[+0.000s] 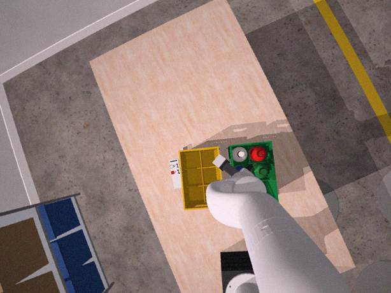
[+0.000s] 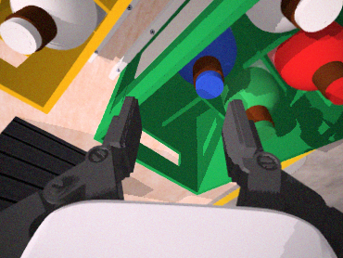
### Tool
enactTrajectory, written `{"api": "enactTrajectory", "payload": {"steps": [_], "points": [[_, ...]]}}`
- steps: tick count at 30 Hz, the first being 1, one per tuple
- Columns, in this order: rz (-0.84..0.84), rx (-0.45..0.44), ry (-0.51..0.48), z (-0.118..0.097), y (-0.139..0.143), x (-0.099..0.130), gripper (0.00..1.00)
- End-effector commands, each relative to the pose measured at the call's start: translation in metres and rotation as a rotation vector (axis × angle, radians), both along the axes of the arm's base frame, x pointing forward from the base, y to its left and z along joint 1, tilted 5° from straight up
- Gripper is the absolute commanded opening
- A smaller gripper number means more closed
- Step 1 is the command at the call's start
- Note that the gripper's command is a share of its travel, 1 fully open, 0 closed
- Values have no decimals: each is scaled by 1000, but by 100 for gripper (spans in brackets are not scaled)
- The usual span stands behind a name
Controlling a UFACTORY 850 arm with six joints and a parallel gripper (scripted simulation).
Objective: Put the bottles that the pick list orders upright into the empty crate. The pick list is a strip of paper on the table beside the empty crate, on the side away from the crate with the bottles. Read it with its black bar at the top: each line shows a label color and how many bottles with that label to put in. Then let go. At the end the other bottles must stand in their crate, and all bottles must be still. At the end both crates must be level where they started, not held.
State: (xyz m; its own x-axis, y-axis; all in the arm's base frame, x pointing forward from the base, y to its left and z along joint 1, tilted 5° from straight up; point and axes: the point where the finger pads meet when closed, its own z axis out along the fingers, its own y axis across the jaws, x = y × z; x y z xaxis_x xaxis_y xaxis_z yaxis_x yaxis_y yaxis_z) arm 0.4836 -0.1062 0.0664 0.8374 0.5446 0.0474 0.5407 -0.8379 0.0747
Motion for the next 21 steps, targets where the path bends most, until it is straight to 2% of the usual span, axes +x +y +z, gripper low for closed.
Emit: {"api": "enactTrajectory", "payload": {"steps": [1, 14, 16, 21], "points": [[4, 18, 1, 1, -15, 8, 65], [4, 18, 1, 4, -74, 34, 65], [4, 18, 1, 4, -74, 34, 65], [4, 18, 1, 5, -97, 44, 65]]}}
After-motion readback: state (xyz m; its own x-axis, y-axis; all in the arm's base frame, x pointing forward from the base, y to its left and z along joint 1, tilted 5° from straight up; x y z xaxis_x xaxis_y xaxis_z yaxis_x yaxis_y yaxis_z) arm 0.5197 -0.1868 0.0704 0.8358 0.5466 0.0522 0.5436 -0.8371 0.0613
